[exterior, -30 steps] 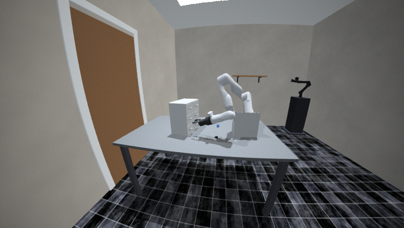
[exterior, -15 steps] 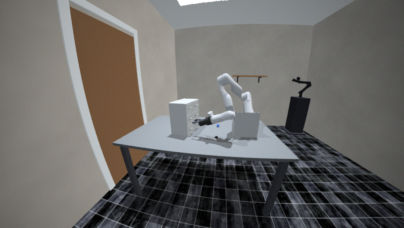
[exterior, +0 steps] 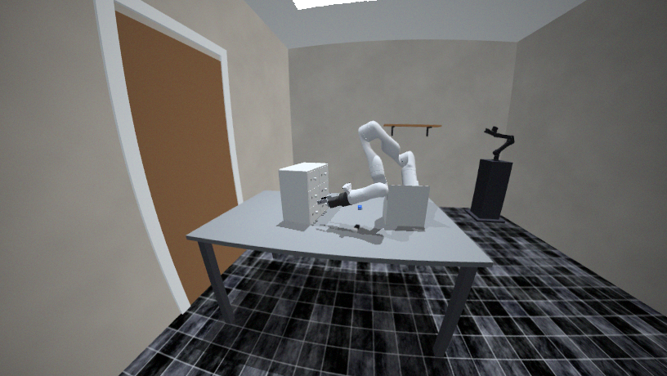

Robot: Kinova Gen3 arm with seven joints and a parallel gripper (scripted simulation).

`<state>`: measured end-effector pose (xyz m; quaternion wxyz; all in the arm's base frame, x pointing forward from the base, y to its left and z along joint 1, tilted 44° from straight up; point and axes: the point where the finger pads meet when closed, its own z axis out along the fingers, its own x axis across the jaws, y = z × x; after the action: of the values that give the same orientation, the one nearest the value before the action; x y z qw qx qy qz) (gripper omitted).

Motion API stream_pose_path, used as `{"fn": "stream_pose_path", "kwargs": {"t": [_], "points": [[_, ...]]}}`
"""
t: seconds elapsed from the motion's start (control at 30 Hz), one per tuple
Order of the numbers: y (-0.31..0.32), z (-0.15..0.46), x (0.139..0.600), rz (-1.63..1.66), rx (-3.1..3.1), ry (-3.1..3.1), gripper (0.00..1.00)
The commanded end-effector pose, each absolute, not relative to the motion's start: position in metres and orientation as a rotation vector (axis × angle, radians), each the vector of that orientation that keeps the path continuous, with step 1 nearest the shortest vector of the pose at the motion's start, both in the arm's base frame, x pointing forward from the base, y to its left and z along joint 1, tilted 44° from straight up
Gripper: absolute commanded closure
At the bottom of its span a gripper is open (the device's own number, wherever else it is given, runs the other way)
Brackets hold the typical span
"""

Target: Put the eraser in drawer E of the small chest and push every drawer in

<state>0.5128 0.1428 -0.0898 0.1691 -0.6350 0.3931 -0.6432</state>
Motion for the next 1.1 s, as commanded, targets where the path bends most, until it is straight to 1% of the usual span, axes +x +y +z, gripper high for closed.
{"fn": "stream_pose_path", "kwargs": {"t": [0.0, 1.07], "points": [[0.1439, -0.0891, 0.5130, -1.827, -1.803, 1.116, 0.00], [0.1489, -0.0848, 0.5079, -1.806, -1.849, 1.211, 0.00]]}}
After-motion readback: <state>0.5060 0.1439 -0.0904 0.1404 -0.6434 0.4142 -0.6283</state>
